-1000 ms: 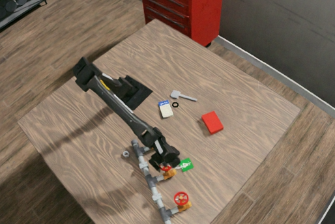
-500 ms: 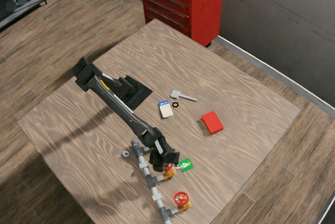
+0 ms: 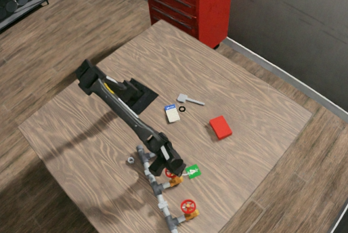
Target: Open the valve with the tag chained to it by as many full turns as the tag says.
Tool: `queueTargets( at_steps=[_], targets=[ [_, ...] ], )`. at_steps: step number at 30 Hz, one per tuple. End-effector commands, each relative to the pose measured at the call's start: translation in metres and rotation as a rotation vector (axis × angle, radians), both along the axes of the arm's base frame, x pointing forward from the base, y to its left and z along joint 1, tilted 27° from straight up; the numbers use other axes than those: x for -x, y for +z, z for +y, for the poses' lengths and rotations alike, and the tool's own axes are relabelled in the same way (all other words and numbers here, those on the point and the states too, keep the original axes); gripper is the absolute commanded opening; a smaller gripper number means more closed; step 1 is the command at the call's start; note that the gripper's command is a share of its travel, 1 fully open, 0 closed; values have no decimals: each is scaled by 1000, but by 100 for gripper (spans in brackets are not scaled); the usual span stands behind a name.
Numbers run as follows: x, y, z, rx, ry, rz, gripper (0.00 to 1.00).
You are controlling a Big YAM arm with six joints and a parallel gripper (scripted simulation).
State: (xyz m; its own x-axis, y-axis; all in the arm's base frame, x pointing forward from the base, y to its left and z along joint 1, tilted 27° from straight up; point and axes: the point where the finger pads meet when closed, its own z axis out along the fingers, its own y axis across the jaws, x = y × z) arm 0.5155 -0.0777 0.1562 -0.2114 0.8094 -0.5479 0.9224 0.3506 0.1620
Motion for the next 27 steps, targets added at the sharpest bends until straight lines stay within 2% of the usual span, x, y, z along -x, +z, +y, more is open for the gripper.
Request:
queueTargets(
  at_steps=[1, 2, 27],
  targets=[
    [-8, 13, 0, -8, -32, -40, 100],
    [-9, 13, 0, -9, -32, -43, 0],
    [-8, 13, 0, -6, -32, -39, 0]
  ],
)
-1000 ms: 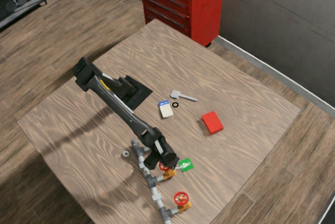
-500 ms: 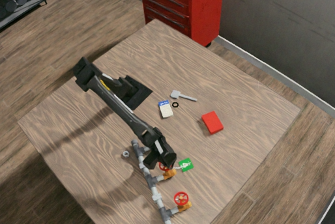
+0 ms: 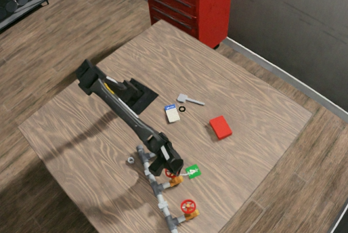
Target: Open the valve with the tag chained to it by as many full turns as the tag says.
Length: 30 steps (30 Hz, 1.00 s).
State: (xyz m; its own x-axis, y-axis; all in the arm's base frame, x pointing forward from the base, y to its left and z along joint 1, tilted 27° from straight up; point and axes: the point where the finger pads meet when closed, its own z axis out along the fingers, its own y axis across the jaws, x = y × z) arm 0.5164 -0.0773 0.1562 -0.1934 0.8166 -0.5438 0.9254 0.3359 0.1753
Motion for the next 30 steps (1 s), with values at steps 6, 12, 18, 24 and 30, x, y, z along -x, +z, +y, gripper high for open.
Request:
queueTargets(
  at_steps=[6, 12, 18, 24, 30],
  targets=[
    [-7, 13, -1, 14, 13, -10, 0],
    [-7, 13, -1, 40, 77, 27, 0],
    [-7, 13, -1, 95, 212, 106, 0],
    [-7, 13, -1, 148, 345, 182, 0],
    [-8, 14, 0, 252, 600, 325, 0]
  ],
)
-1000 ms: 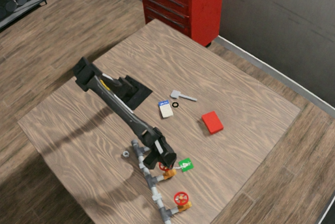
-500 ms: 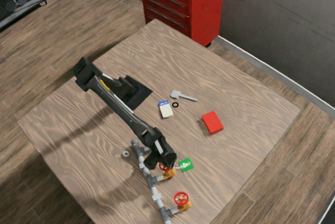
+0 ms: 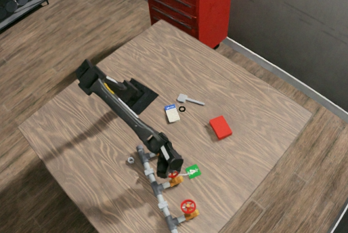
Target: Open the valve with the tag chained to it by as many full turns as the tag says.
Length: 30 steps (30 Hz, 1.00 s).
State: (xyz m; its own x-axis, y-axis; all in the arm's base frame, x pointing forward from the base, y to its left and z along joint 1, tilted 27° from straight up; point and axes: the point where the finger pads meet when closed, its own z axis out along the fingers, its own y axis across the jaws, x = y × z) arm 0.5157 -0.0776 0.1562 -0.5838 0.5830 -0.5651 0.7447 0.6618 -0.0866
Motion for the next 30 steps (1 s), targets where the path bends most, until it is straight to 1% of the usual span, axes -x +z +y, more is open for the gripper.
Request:
queueTargets(
  at_steps=[1, 7, 9, 10, 24, 26, 27, 30],
  targets=[
    [-9, 14, 0, 116, 275, 133, 0],
    [-10, 14, 0, 217, 524, 276, 0],
    [-10, 14, 0, 217, 524, 276, 0],
    [-10, 14, 0, 258, 624, 331, 0],
    [-11, 14, 1, 485, 1171, 656, 0],
    [-11, 14, 1, 485, 1171, 656, 0],
    [-9, 12, 1, 524, 1269, 714, 0],
    [-9, 12, 1, 570, 1381, 781, 0]
  ],
)
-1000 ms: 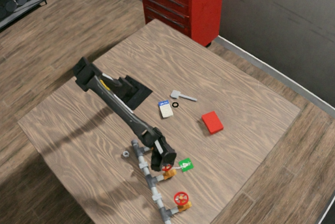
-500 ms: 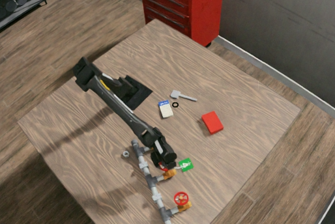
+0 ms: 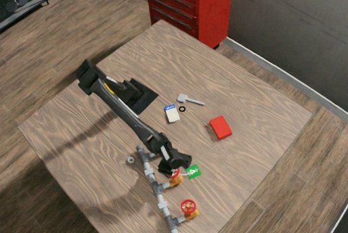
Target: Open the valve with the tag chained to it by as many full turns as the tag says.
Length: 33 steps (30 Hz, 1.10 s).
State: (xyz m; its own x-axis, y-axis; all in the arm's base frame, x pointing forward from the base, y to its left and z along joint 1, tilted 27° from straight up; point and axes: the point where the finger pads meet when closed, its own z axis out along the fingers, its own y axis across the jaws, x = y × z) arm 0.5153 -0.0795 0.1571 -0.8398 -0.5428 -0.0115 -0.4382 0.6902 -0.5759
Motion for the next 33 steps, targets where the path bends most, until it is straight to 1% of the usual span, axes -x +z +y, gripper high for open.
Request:
queueTargets(
  at_steps=[1, 11, 13, 14, 16, 23, 33],
  targets=[
    [-9, 11, 3, 115, 294, 142, 0],
    [-9, 11, 3, 276, 686, 372, 0],
    [-9, 11, 3, 276, 686, 372, 0],
    [-9, 11, 3, 314, 785, 428, 0],
    [-9, 11, 3, 342, 854, 467, 0],
    [-8, 10, 3, 362, 913, 507, 0],
    [-7, 10, 3, 363, 919, 514, 0]
  ],
)
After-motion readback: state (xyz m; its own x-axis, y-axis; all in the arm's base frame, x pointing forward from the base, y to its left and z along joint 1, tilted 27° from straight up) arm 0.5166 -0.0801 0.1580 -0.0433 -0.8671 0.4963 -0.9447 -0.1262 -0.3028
